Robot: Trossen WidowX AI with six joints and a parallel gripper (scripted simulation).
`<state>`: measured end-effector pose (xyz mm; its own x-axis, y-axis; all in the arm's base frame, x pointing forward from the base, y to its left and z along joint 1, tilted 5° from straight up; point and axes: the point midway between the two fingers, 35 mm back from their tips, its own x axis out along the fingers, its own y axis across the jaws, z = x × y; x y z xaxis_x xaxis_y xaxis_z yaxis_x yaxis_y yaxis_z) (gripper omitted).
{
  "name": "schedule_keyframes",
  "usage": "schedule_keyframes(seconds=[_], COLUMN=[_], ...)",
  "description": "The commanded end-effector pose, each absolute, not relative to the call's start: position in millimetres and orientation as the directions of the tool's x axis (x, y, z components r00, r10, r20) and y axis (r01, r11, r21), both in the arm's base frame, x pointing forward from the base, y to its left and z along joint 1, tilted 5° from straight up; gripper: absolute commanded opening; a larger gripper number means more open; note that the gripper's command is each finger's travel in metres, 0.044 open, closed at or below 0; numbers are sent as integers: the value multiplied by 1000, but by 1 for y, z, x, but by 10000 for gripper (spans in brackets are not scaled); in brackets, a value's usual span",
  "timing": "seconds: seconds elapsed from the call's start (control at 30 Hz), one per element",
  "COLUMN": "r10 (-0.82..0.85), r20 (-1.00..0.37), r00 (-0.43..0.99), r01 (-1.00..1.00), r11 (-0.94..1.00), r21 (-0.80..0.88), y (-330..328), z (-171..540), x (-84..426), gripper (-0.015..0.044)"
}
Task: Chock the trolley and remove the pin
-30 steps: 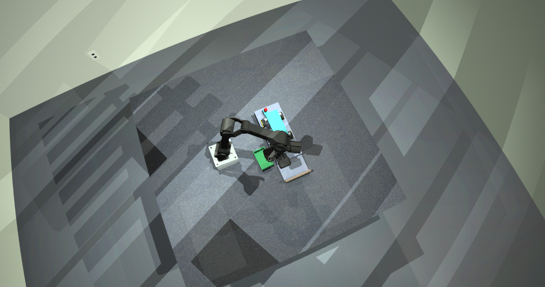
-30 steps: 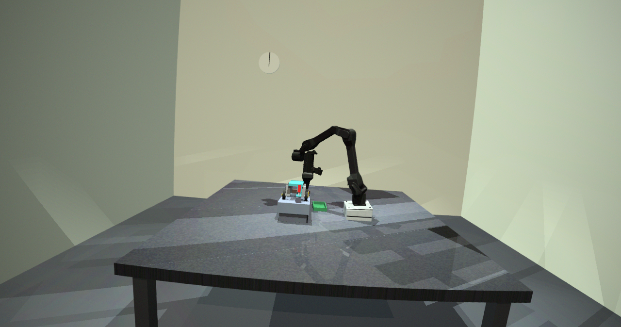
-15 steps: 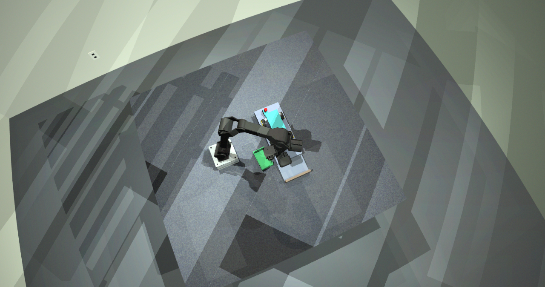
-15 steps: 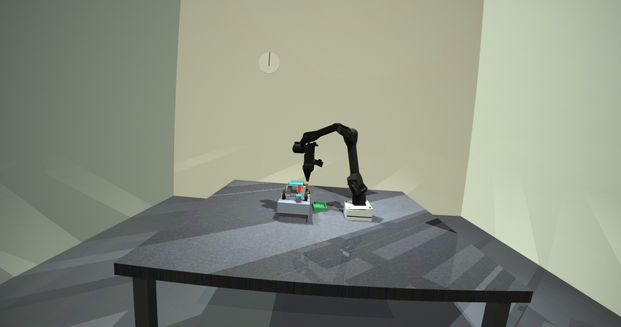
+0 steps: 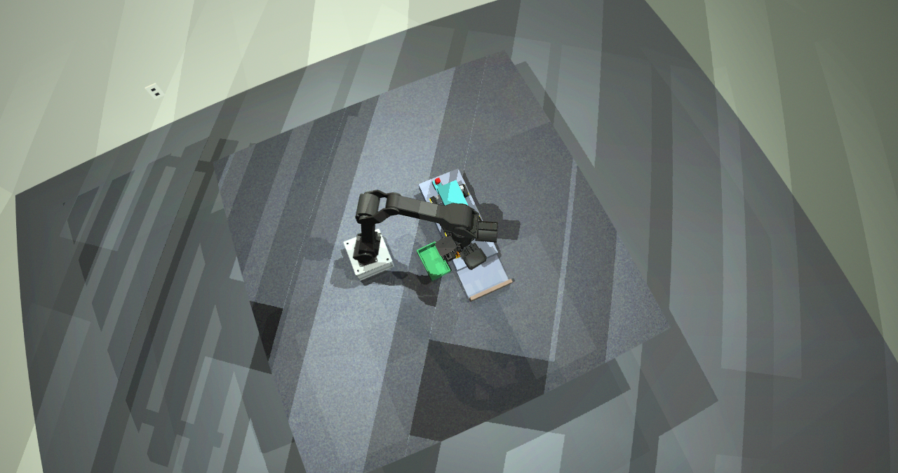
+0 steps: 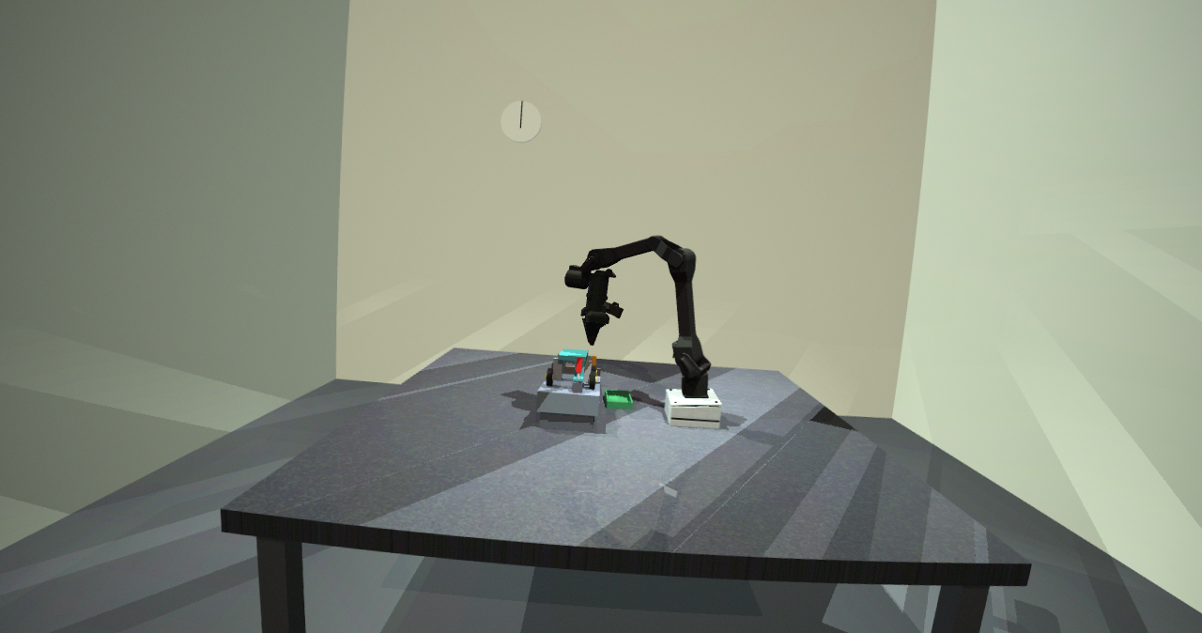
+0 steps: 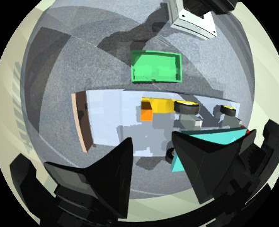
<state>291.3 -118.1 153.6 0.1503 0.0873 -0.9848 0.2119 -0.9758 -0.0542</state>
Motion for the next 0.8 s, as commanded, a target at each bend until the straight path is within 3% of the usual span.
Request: schedule_keyframes(seconds=[0.0, 0.4, 0.77], r10=[117, 236, 330], r20=[-979, -961, -940], r00=[167, 146, 81], r01=[395, 875, 993], r11=[-918, -484, 52], r21=[-43, 14, 104], y=[-89, 15, 104], z=[162, 182, 199], x=[302, 314, 296], gripper=[190, 190, 190])
